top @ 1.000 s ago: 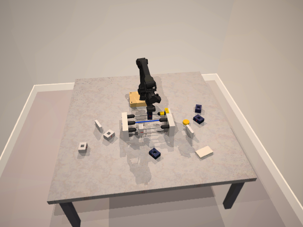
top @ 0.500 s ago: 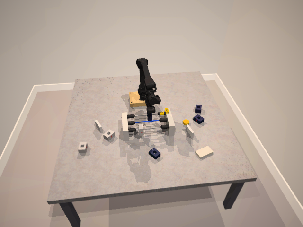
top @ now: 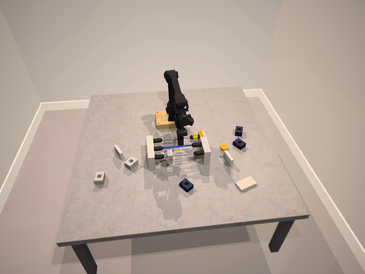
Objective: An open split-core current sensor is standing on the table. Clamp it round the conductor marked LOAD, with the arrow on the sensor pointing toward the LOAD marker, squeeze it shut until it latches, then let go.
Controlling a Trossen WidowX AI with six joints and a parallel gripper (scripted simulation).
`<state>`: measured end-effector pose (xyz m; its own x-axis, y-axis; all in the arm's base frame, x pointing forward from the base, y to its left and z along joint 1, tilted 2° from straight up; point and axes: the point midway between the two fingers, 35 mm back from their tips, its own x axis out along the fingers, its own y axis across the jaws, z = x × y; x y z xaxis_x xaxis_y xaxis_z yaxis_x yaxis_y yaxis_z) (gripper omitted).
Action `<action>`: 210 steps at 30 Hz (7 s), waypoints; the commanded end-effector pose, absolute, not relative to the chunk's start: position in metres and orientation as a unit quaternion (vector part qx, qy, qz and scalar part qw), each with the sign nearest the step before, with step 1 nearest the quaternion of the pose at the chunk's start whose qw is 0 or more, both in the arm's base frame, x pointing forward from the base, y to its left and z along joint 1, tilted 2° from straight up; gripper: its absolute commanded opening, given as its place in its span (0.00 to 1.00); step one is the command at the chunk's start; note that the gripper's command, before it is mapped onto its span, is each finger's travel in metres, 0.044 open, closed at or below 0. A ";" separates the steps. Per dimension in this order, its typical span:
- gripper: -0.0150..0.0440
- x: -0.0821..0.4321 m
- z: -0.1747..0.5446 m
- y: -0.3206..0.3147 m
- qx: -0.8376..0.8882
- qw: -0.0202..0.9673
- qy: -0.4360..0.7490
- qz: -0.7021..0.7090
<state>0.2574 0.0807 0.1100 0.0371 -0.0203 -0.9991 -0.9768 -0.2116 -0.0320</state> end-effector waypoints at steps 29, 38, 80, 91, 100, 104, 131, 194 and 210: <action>0.61 0.257 0.110 0.081 -0.565 0.447 0.441 0.535; 1.00 0.257 0.110 0.081 -0.565 0.447 0.441 0.535; 0.97 0.260 0.047 0.078 -0.563 0.444 0.444 0.537; 0.84 0.260 0.047 0.078 -0.563 0.444 0.444 0.537; 0.74 0.260 0.047 0.078 -0.563 0.444 0.444 0.537; 0.56 0.260 0.047 0.078 -0.563 0.444 0.444 0.537; 0.25 0.260 0.047 0.078 -0.563 0.444 0.444 0.537; 0.65 0.259 0.060 0.078 -0.563 0.444 0.444 0.538; 0.64 0.259 0.061 0.078 -0.563 0.444 0.443 0.538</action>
